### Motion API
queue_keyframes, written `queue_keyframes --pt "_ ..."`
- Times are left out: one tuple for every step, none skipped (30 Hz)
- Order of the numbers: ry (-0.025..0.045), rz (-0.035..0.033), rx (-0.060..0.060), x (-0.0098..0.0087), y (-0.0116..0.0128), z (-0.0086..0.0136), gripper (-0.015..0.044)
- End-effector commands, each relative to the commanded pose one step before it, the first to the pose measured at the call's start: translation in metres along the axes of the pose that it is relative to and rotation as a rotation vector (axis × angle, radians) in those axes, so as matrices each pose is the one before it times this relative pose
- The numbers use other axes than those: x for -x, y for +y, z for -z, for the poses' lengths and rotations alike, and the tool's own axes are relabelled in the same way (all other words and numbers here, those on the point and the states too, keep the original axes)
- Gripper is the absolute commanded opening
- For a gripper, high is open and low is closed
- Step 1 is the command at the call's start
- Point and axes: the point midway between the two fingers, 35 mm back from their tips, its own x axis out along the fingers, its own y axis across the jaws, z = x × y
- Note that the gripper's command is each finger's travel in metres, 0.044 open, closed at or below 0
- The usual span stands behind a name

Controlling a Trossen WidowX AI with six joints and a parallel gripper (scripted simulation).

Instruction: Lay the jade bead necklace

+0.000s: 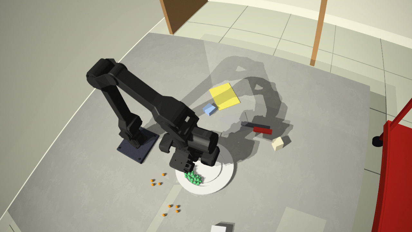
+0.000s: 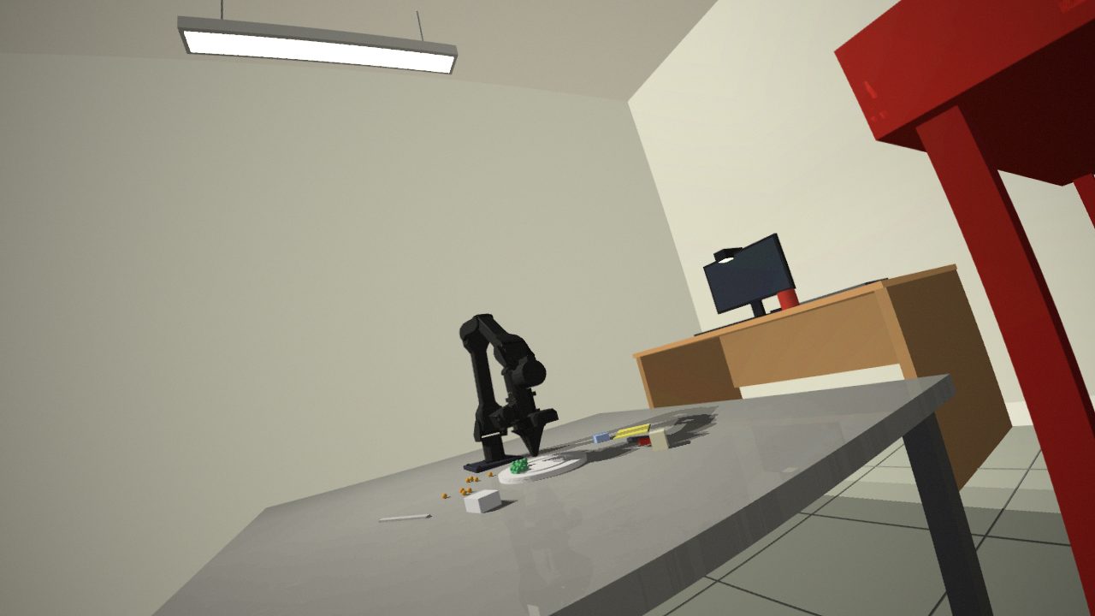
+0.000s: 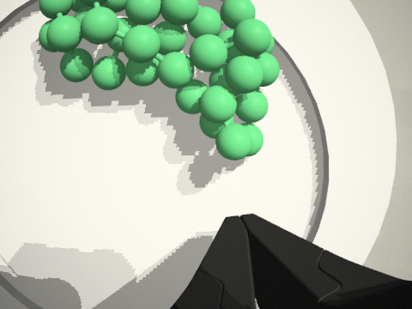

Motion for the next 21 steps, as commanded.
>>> queue_keyframes --pt "0.00048 0.00775 -0.0065 -0.00756 -0.00157 0.00018 0.0" --pt "0.0 0.0 0.0 -0.00025 -0.00001 0.0 0.0" --pt "0.0 0.0 0.0 0.0 0.0 0.0 0.0" --pt "0.0 0.0 0.0 0.0 0.0 0.0 0.0" --pt "-0.00025 -0.00525 0.0064 0.00364 0.00089 -0.00005 0.0026" --pt "0.0 0.0 0.0 0.0 0.0 0.0 0.0053" --pt "0.0 0.0 0.0 0.0 0.0 0.0 0.0079" --pt "0.0 0.0 0.0 0.0 0.0 0.0 0.0105" --pt "0.0 0.0 0.0 0.0 0.0 0.0 0.0131" --pt "0.0 0.0 0.0 0.0 0.0 0.0 0.0157" --pt "0.0 0.0 0.0 0.0 0.0 0.0 0.0184" --pt "0.0 0.0 0.0 0.0 0.0 0.0 0.021" --pt "0.0 0.0 0.0 0.0 0.0 0.0 0.0236" --pt "0.0 0.0 0.0 0.0 0.0 0.0 0.0263" --pt "0.0 0.0 0.0 0.0 0.0 0.0 0.0289" --pt "0.0 0.0 0.0 0.0 0.0 0.0 0.0315" --pt "0.00001 0.00021 -0.0003 0.00042 -0.00002 0.0 0.0341" --pt "0.00003 0.00063 -0.0008 0.00125 -0.00008 0.0 0.0368" --pt "0.00004 0.00106 -0.0013 0.00209 -0.00014 0.00001 0.0394" --pt "0.00005 0.00138 -0.0017 0.00272 -0.00021 0.00001 0.042" --pt "0.0001 -0.00054 0.0034 -0.00485 0.0001 0.00002 0.044"
